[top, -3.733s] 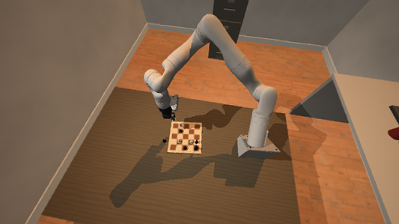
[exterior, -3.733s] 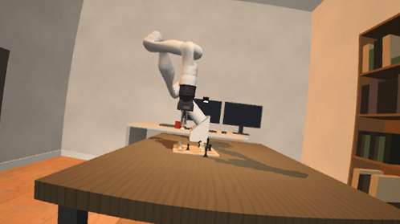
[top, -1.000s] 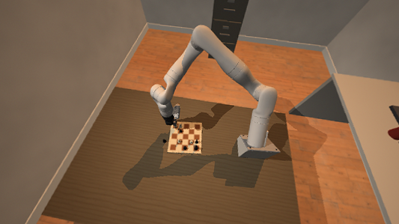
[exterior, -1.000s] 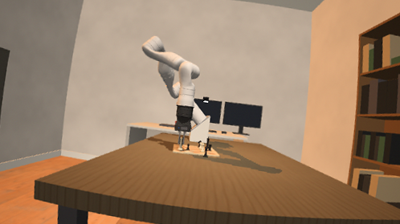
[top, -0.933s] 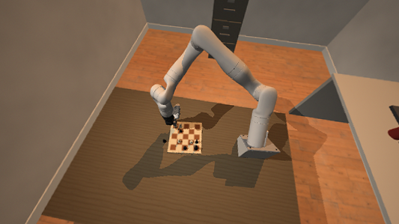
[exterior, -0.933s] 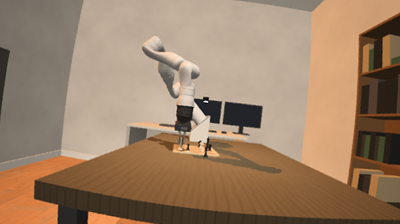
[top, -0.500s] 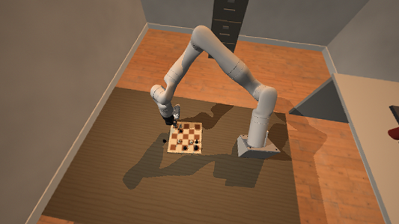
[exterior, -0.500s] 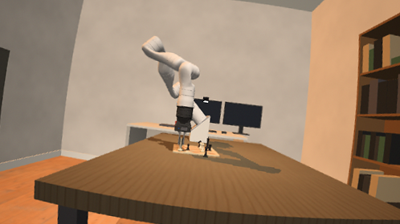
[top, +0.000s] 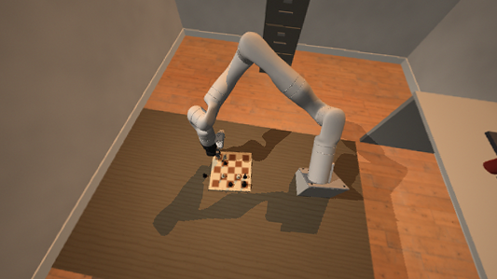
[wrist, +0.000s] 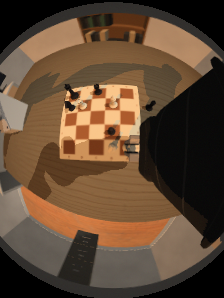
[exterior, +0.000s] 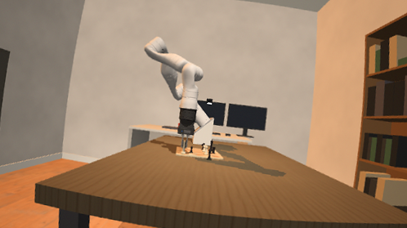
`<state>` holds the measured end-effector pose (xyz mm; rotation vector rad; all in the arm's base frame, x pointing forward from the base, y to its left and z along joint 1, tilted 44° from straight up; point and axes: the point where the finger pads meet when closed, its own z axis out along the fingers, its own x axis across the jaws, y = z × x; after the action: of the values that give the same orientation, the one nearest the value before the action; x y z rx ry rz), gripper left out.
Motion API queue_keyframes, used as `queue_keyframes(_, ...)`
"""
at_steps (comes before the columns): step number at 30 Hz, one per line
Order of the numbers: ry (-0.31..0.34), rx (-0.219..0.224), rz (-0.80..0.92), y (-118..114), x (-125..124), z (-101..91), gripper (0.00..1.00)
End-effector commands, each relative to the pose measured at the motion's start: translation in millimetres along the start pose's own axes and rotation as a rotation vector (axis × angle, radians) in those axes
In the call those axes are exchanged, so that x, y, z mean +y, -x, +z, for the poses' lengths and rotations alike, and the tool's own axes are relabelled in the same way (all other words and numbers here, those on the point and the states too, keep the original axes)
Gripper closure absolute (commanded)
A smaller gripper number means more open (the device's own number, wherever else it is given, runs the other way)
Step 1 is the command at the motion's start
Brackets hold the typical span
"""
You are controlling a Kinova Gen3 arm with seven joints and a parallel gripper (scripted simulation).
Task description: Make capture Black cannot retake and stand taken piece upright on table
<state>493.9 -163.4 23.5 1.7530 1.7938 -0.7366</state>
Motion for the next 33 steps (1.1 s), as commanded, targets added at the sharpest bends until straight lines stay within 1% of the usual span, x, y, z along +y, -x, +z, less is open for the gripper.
queue_keyframes(1, 0.002, 0.001, 0.0, -0.3, 0.7, -1.1, 1.0)
queue_keyframes(28, 0.002, 0.001, 0.0, -0.3, 0.7, -1.1, 1.0)
queue_keyframes(29, 0.002, 0.001, 0.0, -0.3, 0.7, -1.1, 0.84)
queue_keyframes(31, 0.002, 0.001, 0.0, -0.3, 0.7, -1.1, 0.84)
queue_keyframes(32, 0.002, 0.001, 0.0, -0.3, 0.7, -1.1, 0.68)
queue_keyframes(33, 0.002, 0.001, 0.0, -0.3, 0.7, -1.1, 0.68)
